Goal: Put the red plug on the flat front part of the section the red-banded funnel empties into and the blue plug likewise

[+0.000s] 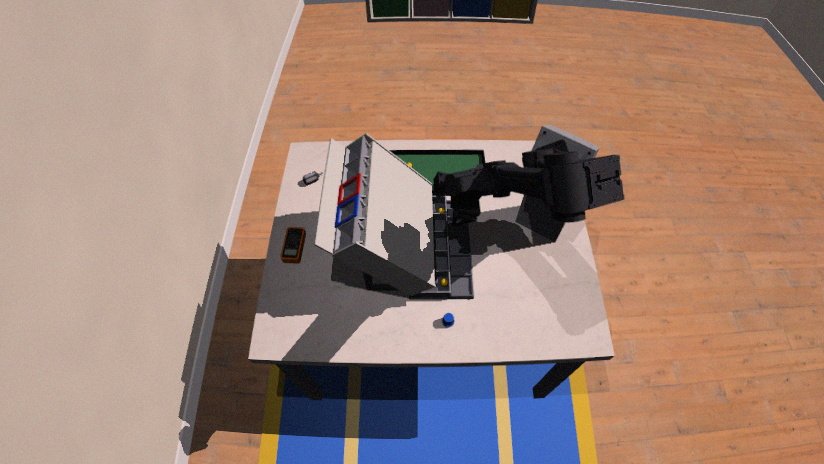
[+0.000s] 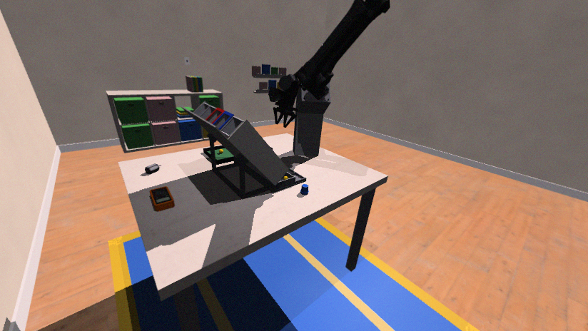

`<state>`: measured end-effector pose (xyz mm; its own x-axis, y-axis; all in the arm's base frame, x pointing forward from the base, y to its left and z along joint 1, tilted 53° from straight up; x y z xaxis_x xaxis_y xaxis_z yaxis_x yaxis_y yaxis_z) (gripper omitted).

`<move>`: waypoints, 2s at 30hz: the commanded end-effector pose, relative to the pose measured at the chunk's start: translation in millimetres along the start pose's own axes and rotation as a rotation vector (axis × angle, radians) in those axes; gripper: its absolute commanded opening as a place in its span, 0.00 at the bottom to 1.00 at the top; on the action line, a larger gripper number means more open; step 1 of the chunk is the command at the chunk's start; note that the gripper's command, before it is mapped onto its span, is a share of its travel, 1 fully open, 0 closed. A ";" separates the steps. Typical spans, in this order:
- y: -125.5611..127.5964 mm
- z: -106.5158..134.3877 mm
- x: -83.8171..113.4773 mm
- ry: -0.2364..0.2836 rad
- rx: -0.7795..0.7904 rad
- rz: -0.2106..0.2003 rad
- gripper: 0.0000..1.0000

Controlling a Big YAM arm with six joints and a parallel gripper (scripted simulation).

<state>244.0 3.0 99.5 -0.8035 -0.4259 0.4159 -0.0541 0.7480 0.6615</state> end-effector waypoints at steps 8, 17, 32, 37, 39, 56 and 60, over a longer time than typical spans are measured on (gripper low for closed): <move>50.0 -1.9 -26.5 0.083 -0.031 -0.012 0.63; 112.0 3.4 -65.8 0.203 -0.038 0.006 0.63; 198.3 4.5 -115.3 0.332 -0.035 0.009 0.63; 207.3 4.7 -120.6 0.345 -0.035 0.009 0.63; 214.7 1.5 -119.8 0.342 -0.033 -0.002 0.63; 218.2 1.7 -120.5 0.347 -0.029 -0.003 0.63; 218.2 1.7 -120.5 0.347 -0.029 -0.003 0.63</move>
<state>330.8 214.6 188.8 -0.5586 -0.5758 0.5970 -0.0342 0.7352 0.6770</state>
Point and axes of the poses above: the point where the finger pads meet when closed, its own x axis back along the fingers, its own y axis across the jaws, z = x × y, the point moved 8 cm from there along x, back along the fingers, and after that the axes turned 1 degree about -x, right-handed, at the moved point
